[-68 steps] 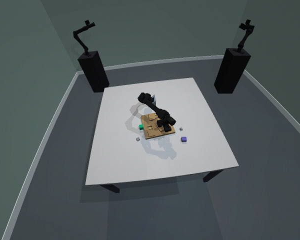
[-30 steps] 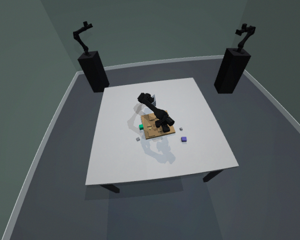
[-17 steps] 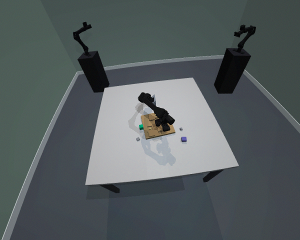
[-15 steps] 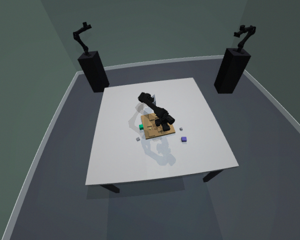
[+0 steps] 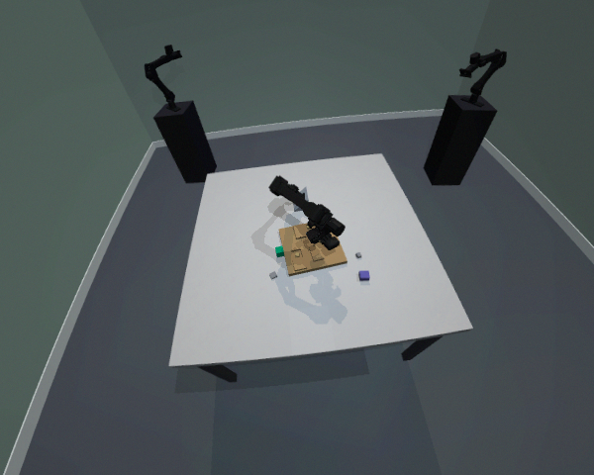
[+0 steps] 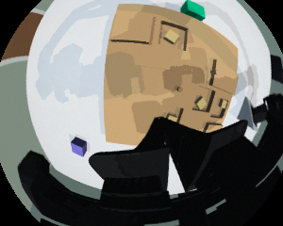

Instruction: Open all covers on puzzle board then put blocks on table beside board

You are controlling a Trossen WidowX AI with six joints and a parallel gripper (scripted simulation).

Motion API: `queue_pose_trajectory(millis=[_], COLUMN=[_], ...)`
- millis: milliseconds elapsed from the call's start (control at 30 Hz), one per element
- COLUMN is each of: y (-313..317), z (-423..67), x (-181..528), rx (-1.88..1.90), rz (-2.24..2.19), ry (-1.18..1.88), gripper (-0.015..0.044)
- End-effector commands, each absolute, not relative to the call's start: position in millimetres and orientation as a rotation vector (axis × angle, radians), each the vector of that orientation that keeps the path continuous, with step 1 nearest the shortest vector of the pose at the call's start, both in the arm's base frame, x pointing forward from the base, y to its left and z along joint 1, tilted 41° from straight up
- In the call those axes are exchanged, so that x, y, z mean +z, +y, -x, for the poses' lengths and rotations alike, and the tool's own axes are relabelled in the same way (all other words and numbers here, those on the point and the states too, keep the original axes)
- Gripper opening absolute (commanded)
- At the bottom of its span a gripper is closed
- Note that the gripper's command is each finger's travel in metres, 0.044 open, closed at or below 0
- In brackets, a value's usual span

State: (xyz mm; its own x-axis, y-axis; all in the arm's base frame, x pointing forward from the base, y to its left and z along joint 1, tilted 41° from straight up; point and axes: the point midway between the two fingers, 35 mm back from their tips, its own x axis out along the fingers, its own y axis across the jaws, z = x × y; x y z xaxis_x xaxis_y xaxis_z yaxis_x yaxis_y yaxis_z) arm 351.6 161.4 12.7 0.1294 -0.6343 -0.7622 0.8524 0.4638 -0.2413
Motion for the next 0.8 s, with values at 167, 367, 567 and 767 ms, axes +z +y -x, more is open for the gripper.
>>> queue_pose_trajectory(millis=[167,367,567,767], y=[154,146,134,118], z=[-303,-273,-242,-211], x=[24,30,33,35], rx=[-0.915,-0.786,-0.650,-0.508], rz=[0.006,0.190,0.374,0.558], ry=[1.121,1.221,1.310,1.388], gripper=[0.0000,0.0000,0.0000,0.0000])
